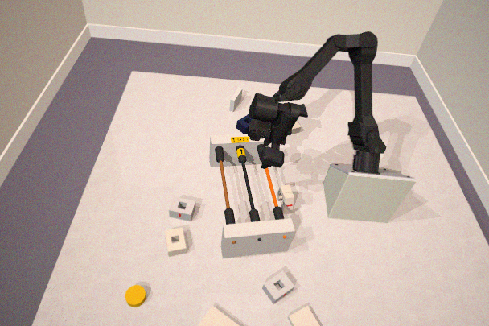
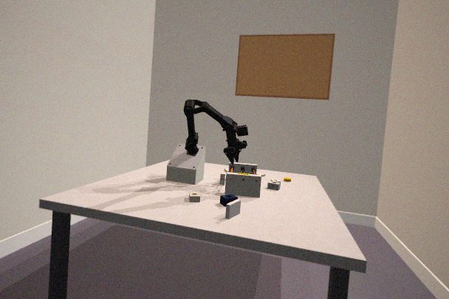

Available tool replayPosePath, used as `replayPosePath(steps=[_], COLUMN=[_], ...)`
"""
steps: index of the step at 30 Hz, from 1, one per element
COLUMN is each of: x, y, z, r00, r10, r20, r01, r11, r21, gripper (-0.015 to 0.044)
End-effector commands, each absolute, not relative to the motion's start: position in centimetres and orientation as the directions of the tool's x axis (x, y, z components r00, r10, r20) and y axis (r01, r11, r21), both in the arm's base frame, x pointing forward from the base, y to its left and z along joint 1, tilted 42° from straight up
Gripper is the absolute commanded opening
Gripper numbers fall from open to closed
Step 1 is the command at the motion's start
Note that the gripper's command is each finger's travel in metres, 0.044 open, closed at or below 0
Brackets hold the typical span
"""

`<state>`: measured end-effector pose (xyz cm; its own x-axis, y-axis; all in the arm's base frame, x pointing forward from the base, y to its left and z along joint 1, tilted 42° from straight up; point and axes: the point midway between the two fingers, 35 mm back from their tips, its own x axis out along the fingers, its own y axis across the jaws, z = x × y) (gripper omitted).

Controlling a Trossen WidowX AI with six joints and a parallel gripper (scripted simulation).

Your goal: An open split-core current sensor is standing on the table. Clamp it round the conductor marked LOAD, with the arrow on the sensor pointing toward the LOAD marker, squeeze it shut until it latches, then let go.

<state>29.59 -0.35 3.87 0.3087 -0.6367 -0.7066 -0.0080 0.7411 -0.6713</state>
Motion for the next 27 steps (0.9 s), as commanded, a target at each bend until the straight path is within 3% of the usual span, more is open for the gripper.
replayPosePath(steps=[1, 4, 27], x=[24.0, 21.8, 22.1], y=[0.5, 0.6, -0.9], z=[-1.1, -2.4, -4.3], r00=[0.148, 0.086, 0.086], r10=[-0.649, -0.663, -0.661], r20=[-0.746, -0.744, -0.745], r01=[-0.239, -0.319, -0.321], r11=[0.709, 0.689, 0.690], r21=[-0.664, -0.651, -0.649], gripper=[0.0440, 0.0440, 0.0440])
